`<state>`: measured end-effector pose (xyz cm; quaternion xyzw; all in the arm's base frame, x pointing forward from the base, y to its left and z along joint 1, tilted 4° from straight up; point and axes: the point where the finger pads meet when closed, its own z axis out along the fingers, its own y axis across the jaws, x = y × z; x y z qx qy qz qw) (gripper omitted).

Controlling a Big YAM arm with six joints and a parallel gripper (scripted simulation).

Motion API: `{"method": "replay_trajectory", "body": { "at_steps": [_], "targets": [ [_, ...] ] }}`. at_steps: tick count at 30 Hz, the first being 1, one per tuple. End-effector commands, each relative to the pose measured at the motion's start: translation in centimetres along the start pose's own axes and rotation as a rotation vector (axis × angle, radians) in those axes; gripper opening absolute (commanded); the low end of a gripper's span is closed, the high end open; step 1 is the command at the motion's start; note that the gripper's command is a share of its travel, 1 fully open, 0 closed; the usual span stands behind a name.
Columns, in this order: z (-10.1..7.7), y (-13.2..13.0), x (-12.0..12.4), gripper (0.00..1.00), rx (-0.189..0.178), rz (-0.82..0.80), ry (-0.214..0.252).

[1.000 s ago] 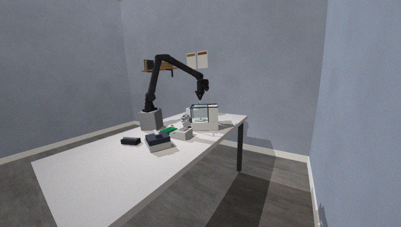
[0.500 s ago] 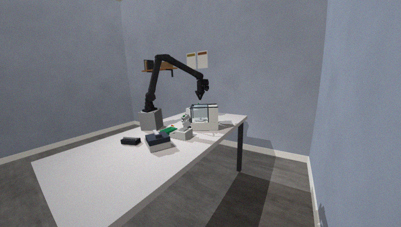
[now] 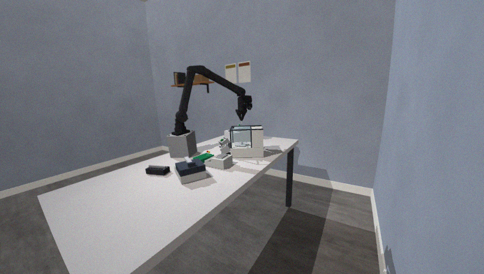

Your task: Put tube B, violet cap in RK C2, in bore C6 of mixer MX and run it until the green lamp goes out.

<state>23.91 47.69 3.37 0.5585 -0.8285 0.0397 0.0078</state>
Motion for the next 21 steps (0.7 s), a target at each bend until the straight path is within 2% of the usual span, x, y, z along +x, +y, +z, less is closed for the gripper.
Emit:
{"method": "replay_trajectory", "body": {
  "at_steps": [1, 21],
  "targets": [
    [-2.73, -1.18, -1.46, 0.09, 0.004, 0.012, -0.071],
    [-3.15, -1.21, -2.10, 0.09, 0.005, 0.015, -0.082]
  ]
}}
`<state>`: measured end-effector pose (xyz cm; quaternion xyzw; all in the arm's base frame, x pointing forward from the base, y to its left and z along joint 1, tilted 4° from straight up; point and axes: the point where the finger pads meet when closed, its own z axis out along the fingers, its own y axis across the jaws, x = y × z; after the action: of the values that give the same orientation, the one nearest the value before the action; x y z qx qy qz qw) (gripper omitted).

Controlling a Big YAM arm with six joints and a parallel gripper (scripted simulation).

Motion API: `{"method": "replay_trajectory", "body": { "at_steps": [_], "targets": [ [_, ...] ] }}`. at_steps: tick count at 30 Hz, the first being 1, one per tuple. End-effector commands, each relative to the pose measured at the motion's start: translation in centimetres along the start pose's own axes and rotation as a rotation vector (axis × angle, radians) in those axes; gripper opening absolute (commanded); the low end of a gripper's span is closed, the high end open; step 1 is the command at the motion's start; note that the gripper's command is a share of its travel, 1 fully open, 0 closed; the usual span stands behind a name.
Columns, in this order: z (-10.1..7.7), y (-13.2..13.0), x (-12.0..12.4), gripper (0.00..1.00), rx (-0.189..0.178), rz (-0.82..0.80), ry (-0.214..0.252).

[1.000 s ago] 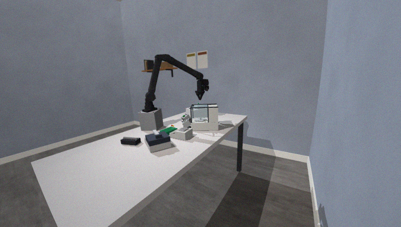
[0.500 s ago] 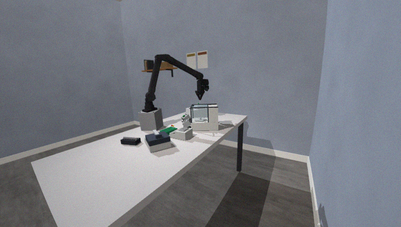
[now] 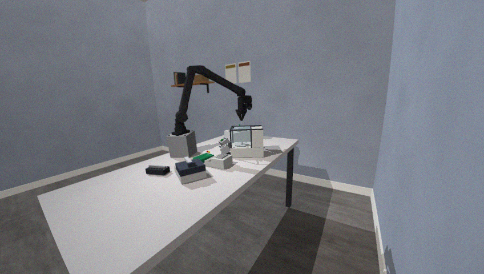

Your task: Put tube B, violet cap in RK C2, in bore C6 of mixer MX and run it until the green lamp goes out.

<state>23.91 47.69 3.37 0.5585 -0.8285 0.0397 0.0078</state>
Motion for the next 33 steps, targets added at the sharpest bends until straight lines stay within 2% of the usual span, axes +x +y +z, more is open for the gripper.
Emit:
{"method": "replay_trajectory", "body": {
  "at_steps": [1, 15, 18, 19, 33],
  "targets": [
    [-3.2, -1.2, -2.2, 0.09, 0.005, 0.015, -0.083],
    [-2.8, -1.2, -2.7, 0.09, 0.004, 0.020, -0.076],
    [-2.5, -1.1, -2.4, 0.09, 0.003, 0.020, -0.068],
    [-1.8, -0.3, -1.7, 0.09, 0.002, 0.006, -0.050],
    [-1.8, -0.2, -1.7, 0.09, 0.002, 0.006, -0.050]
  ]
}}
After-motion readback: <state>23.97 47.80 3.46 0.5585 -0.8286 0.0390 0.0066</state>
